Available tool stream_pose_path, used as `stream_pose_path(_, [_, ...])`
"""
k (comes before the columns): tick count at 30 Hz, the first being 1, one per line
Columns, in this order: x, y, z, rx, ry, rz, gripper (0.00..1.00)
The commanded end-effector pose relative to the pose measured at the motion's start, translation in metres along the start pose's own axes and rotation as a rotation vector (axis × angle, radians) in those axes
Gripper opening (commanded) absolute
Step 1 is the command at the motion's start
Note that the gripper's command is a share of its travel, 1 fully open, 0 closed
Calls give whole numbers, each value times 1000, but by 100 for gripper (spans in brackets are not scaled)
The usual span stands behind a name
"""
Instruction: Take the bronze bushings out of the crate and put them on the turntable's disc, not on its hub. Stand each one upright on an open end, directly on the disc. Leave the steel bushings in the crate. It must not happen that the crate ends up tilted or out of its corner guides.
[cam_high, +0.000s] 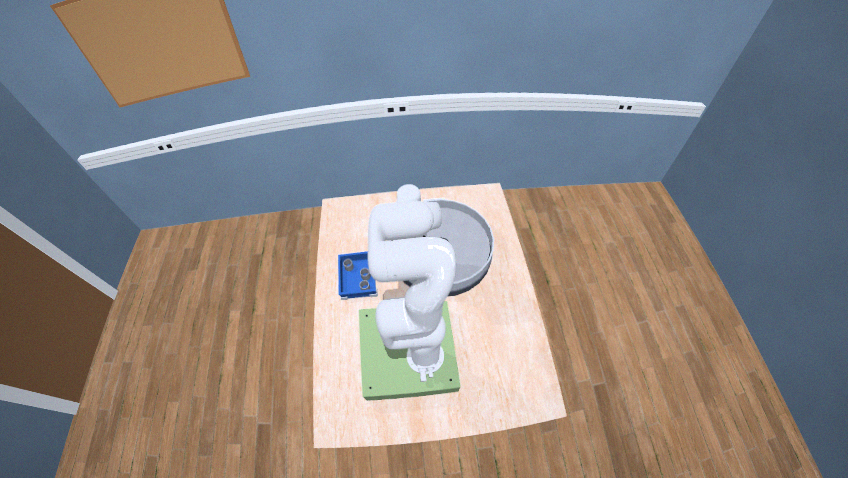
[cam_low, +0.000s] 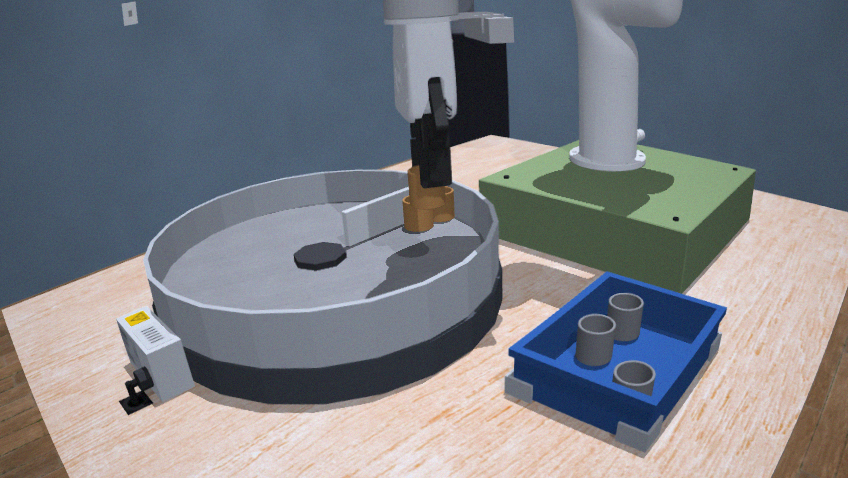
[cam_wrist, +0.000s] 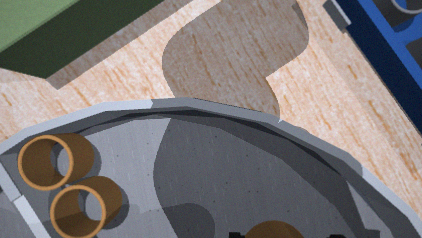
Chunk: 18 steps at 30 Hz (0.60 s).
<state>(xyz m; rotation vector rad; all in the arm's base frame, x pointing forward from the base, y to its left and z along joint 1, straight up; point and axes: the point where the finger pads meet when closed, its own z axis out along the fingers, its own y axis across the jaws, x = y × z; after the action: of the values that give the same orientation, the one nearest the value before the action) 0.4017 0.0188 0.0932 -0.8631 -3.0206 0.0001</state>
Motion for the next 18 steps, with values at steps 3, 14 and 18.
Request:
stream_pose_path(3, [-16, -26, -3, -4, -7, -6, 0])
stream_pose_path(14, [-18, -30, -3, -4, -7, -6, 0])
stream_pose_path(18, [-18, -30, -3, -4, -7, -6, 0])
